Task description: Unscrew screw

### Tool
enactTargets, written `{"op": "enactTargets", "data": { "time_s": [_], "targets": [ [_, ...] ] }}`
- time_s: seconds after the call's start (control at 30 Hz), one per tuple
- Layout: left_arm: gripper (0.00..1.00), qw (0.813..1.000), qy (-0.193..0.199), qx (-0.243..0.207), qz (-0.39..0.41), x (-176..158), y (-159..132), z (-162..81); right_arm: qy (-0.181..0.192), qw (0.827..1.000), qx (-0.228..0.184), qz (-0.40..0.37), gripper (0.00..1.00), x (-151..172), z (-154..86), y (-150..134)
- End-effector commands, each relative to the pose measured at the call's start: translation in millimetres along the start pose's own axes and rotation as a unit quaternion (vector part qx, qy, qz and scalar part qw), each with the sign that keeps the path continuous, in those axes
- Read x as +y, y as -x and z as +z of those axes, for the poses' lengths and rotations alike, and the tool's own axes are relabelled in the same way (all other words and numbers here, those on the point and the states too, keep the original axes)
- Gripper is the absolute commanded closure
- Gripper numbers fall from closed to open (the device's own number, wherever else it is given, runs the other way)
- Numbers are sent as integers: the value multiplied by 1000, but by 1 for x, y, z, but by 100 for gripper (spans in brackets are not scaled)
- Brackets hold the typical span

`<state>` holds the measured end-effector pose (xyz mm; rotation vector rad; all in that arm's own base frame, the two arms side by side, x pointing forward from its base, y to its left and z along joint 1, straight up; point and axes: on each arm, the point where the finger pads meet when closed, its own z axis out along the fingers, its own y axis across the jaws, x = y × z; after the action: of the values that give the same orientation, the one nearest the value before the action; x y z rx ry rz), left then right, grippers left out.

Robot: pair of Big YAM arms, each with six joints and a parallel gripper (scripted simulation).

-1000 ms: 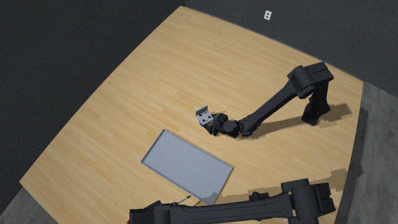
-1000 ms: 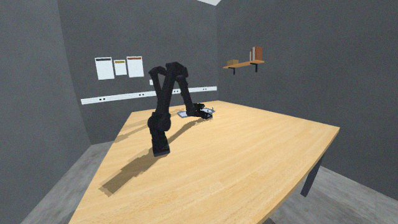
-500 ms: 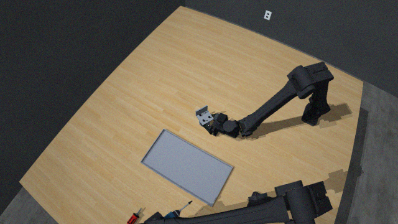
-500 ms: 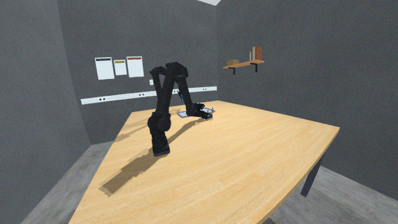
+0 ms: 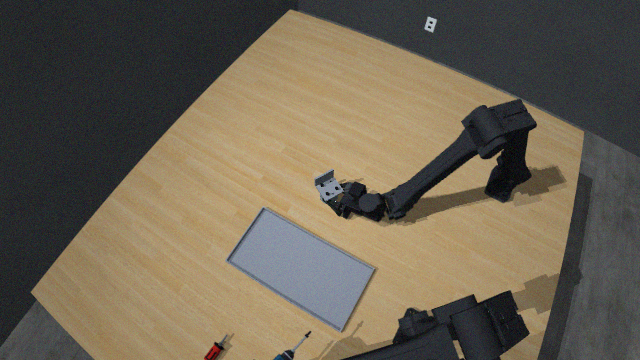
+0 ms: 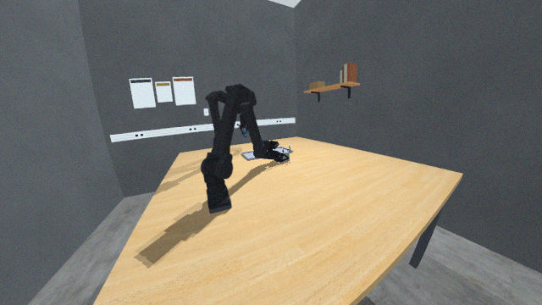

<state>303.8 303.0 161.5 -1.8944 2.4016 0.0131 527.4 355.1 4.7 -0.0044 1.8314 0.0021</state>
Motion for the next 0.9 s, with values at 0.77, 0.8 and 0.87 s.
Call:
{"op": "enactTargets", "data": {
  "time_s": [0.77,0.8,0.87],
  "targets": [
    [58,997,5,1,-75,25,34,-44,2,1000,-5,5,41,8,9,2],
    [58,997,5,2,-74,25,34,-43,2,1000,-5,5,41,8,9,2],
    [58,997,6,2,-75,25,34,-43,2,1000,-5,5,41,8,9,2]
  ]
}}
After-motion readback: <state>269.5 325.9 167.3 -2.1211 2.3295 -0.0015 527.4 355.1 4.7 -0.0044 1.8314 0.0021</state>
